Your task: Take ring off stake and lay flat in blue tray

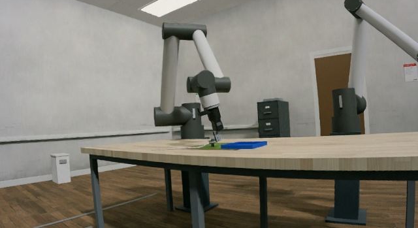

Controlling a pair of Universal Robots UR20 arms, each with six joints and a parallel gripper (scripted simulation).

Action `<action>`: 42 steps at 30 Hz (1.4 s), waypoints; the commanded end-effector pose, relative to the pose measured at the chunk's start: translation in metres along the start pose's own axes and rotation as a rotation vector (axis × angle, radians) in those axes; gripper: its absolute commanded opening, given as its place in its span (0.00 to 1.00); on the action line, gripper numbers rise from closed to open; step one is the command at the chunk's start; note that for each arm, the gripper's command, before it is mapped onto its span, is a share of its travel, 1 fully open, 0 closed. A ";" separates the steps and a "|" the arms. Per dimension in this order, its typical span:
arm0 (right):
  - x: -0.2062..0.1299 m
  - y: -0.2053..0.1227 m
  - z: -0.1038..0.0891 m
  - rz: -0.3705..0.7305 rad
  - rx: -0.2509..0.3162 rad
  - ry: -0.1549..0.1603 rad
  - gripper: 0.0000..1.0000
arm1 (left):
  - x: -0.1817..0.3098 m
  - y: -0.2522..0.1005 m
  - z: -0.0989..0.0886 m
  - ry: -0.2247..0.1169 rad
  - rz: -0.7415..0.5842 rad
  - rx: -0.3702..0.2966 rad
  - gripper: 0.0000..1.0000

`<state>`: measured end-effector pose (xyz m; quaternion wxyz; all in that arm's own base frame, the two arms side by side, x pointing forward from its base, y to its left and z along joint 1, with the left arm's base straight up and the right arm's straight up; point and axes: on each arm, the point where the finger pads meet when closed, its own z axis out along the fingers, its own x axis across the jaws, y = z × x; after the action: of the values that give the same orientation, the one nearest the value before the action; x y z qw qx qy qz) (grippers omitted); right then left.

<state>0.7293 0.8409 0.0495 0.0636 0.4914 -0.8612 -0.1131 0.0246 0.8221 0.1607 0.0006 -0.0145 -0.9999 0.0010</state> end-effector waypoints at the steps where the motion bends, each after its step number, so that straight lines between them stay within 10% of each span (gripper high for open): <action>1: -0.002 -0.001 0.000 -0.001 -0.012 0.000 0.00 | 0.000 0.002 -0.001 -0.001 0.000 -0.002 1.00; 42: -0.002 -0.018 -0.011 0.000 -0.003 -0.001 0.00 | 0.000 0.002 -0.001 -0.001 0.000 -0.002 1.00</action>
<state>0.7420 0.8353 0.0548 0.0651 0.4925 -0.8602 -0.1147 0.0246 0.8221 0.1607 0.0006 -0.0145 -0.9999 0.0010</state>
